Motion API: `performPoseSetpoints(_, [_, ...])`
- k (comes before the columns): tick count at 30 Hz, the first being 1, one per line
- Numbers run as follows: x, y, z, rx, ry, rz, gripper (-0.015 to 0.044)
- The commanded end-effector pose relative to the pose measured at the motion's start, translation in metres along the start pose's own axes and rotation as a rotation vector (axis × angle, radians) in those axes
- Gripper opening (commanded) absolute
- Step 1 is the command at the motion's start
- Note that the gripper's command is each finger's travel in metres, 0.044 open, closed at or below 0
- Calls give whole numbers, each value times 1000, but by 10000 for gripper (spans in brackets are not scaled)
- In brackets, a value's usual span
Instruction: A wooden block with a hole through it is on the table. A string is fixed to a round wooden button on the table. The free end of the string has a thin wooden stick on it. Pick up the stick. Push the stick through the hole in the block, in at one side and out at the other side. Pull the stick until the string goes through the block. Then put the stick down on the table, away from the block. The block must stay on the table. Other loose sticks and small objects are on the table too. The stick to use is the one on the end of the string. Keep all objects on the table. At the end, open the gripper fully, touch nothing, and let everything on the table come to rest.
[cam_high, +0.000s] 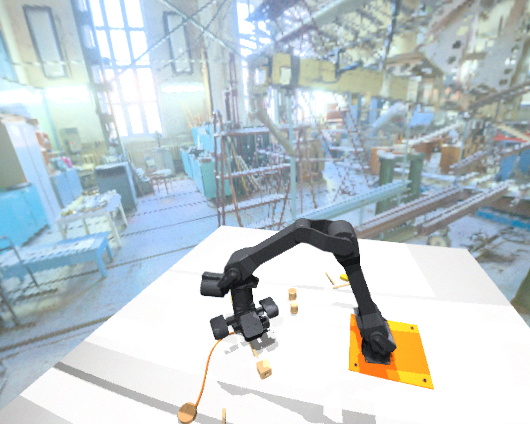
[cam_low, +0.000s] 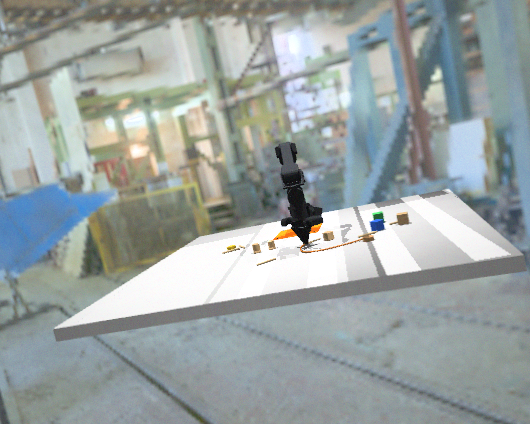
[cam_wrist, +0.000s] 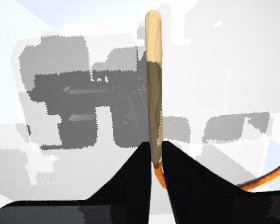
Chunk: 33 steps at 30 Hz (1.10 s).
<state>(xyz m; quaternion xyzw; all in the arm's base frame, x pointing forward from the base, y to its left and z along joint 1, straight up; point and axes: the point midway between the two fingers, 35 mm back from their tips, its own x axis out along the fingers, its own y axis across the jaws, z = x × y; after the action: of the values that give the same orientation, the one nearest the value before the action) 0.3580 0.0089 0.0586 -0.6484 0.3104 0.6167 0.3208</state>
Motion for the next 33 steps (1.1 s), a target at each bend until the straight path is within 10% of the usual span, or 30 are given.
performPoseSetpoints(1, [0, 1, 5, 1, 5, 4, 0])
performPoseSetpoints(33, [2, 4, 42, 2, 6, 4, 0])
